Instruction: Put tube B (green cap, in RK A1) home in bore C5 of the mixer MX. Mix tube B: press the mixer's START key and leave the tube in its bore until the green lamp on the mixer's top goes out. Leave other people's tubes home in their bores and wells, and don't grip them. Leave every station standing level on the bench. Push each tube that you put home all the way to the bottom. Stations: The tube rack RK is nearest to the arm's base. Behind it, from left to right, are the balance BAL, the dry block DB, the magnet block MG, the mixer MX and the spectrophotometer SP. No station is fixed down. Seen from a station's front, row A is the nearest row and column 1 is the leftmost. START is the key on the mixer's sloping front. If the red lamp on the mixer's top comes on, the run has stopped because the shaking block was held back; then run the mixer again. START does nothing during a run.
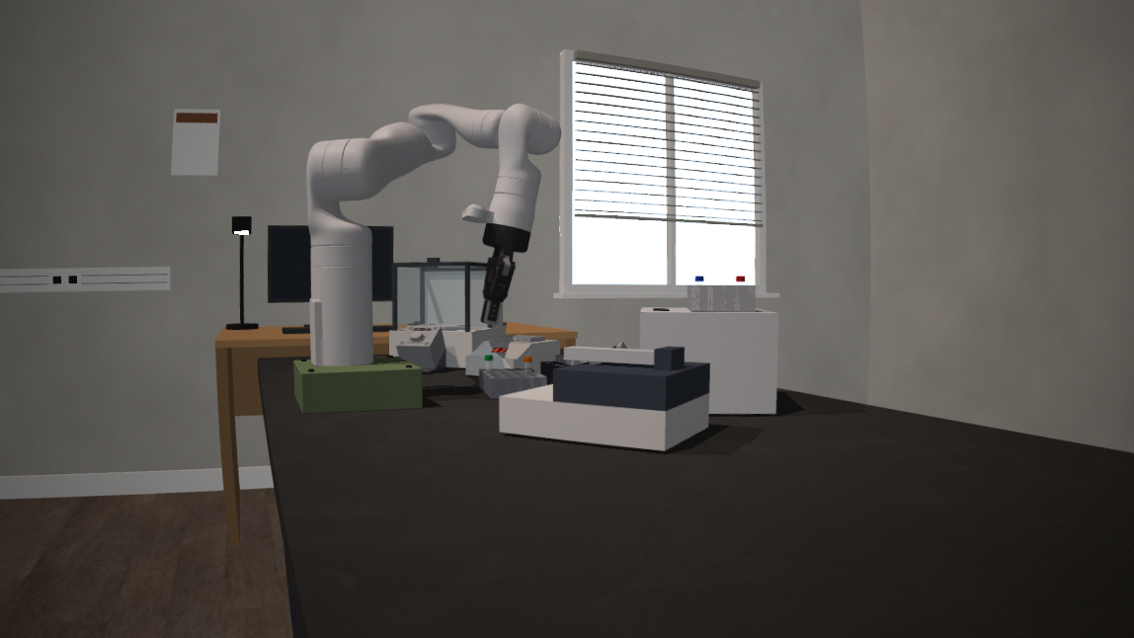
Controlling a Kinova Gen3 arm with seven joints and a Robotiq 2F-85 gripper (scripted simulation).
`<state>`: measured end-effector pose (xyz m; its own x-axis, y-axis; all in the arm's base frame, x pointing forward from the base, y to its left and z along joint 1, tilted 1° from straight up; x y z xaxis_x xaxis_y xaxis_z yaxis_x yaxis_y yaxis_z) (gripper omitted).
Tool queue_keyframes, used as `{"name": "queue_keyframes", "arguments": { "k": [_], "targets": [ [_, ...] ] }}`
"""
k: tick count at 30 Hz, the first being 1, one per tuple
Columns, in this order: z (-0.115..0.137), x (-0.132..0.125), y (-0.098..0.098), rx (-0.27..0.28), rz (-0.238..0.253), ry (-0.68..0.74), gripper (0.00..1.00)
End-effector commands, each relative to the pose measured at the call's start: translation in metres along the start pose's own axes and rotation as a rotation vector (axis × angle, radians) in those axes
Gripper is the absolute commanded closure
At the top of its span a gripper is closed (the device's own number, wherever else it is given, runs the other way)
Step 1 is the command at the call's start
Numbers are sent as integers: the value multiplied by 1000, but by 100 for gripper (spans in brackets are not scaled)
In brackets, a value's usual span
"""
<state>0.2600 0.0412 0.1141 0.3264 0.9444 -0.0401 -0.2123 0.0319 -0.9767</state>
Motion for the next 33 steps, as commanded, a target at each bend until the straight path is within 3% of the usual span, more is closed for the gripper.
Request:
{"name": "queue_keyframes", "arguments": {
  "k": [1, 33],
  "targets": [
    [0, 0, 2, -1, -1, 0, 58],
    [-8, 1, 36, -1, -1, 0, 58]
  ]
}}
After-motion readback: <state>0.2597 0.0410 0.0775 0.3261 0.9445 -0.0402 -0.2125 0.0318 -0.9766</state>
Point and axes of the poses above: the point where the finger pads meet when closed, its own y axis out along the fingers, its own x axis across the jaws, z = x × y, the point moved 5 cm from there along -y, back along the fingers, and after that the axes turned 9 degrees about y, right-handed, at the moved point
